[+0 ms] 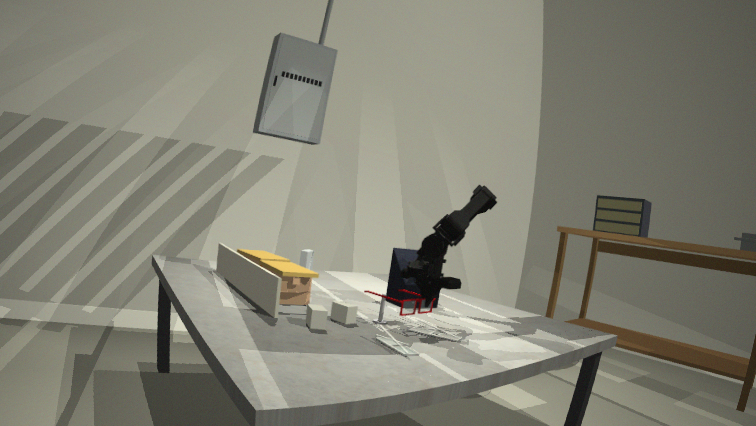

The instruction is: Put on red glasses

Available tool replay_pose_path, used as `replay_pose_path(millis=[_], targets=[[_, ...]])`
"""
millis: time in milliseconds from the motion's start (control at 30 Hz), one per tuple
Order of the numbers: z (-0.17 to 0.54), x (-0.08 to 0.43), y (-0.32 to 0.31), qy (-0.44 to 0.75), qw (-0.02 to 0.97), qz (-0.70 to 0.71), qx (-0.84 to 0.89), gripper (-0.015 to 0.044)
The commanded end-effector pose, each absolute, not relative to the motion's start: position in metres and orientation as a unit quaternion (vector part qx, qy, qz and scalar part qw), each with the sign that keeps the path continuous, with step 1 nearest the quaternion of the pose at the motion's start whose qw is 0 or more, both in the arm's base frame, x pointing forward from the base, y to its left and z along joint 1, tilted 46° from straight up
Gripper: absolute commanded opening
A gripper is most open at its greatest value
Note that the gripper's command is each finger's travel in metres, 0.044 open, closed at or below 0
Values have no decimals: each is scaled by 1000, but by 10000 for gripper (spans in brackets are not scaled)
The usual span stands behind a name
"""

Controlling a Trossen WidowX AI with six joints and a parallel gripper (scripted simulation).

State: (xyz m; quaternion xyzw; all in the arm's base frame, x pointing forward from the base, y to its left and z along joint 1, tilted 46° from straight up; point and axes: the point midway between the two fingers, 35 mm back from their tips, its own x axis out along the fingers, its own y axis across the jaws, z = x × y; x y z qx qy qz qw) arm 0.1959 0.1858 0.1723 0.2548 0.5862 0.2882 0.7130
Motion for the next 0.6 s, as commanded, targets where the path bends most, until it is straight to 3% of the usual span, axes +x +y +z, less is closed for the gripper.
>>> replay_pose_path(millis=[0,567], targets=[[172,198,186,587,713,286,256,0],[193,203,164,588,713,284,254,0]])
